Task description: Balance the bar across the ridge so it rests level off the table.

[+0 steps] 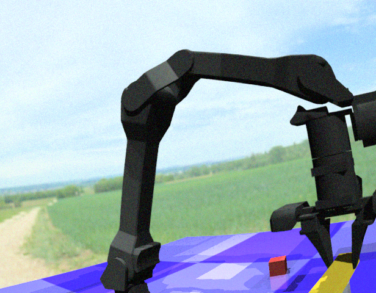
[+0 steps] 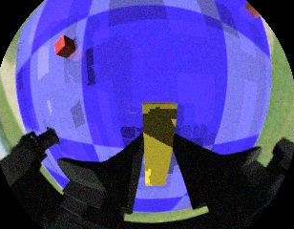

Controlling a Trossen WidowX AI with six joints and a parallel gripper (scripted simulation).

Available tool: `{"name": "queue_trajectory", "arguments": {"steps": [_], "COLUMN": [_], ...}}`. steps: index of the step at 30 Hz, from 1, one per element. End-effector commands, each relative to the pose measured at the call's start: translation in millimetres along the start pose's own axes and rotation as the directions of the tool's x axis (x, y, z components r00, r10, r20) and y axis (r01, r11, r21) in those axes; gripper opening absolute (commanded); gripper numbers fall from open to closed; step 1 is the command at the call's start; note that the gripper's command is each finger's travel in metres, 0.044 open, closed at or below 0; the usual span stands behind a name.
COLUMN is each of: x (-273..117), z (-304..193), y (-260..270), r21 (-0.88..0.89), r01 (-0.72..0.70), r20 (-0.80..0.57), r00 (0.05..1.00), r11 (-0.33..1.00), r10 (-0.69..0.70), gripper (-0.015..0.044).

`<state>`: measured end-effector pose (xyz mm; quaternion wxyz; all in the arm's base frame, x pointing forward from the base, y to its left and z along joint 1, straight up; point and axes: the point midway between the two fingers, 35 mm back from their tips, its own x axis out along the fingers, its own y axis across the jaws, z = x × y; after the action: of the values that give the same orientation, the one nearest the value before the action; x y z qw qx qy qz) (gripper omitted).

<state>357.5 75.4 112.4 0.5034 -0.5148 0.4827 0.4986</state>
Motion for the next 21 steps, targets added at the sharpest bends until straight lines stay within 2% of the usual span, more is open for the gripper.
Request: {"name": "queue_trajectory", "arguments": {"steps": [1,2,8,9,21], "x": [0.0,0.0,0.0,0.0,0.0], "z": [0.0,0.0,0.0,0.0,0.0], "y": [0.0,0.0,0.0,0.0,0.0], "r21": [0.000,0.000,0.000,0.000,0.000], "r01": [0.000,0.000,0.000,0.000,0.000], "r20": [0.000,0.000,0.000,0.000,0.000], "r00": [1.000,1.000,1.000,1.000,1.000], "r11": [1.000,1.000,1.000,1.000,1.000], "r10": [0.000,0.000,0.000,0.000,0.000], "gripper": [0.0000,0.0000,0.0157,0.0167,0.0167]}}
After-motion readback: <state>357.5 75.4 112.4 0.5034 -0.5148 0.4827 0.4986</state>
